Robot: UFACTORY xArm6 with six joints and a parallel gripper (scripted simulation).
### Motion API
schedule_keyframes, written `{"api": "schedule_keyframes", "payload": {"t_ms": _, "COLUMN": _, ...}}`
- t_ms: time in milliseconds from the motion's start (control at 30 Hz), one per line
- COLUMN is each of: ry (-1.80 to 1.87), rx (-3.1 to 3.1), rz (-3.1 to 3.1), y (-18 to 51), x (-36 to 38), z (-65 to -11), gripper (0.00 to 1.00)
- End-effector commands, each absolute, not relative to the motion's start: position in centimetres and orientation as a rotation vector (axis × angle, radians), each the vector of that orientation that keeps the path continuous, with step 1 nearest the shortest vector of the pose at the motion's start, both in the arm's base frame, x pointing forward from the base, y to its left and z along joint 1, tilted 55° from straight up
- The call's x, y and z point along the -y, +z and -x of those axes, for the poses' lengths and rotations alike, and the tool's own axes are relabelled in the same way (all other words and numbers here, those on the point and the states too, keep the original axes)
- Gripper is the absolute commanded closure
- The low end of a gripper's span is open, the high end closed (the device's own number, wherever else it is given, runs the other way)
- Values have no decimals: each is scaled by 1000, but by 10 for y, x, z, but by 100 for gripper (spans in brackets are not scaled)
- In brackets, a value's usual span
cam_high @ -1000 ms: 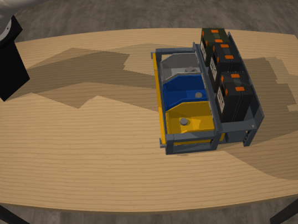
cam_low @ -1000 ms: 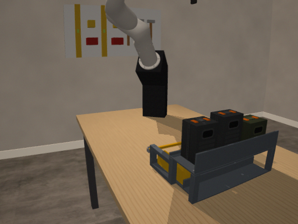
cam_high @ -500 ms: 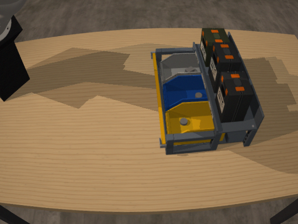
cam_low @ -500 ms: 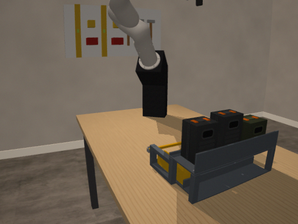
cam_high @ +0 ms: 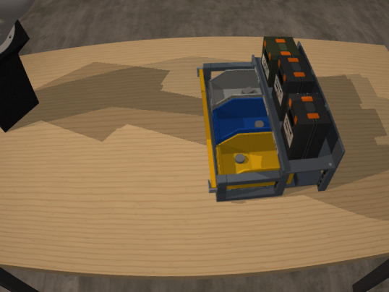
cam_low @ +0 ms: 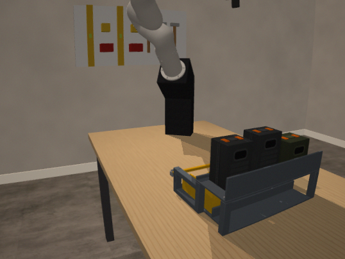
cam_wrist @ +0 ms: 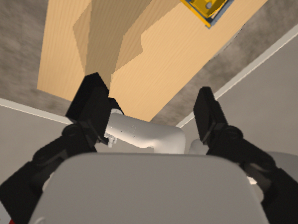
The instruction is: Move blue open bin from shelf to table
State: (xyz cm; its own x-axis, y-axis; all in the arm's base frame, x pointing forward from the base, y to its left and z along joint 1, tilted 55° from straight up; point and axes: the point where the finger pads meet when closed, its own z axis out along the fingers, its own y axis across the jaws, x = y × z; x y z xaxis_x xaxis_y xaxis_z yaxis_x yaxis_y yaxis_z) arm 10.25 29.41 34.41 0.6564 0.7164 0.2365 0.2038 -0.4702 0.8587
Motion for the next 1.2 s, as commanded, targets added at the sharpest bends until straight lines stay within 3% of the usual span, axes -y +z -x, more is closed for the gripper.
{"api": "schedule_keyframes", "payload": {"t_ms": 0, "ry": 702, "rx": -829, "rz": -1920, "y": 331, "x": -315, "z": -106, "gripper": 0}}
{"api": "schedule_keyframes", "payload": {"t_ms": 333, "ry": 702, "rx": -829, "rz": -1920, "y": 331, "x": -315, "z": -106, "gripper": 0}}
{"api": "schedule_keyframes", "payload": {"t_ms": 500, "ry": 608, "rx": -1054, "rz": -1730, "y": 303, "x": -355, "z": -113, "gripper": 0}}
{"api": "schedule_keyframes", "payload": {"t_ms": 900, "ry": 608, "rx": -1054, "rz": -1730, "y": 303, "x": -355, "z": -113, "gripper": 0}}
{"api": "schedule_keyframes", "payload": {"t_ms": 1167, "ry": 509, "rx": -1258, "rz": -1523, "y": 276, "x": -396, "z": -121, "gripper": 0}}
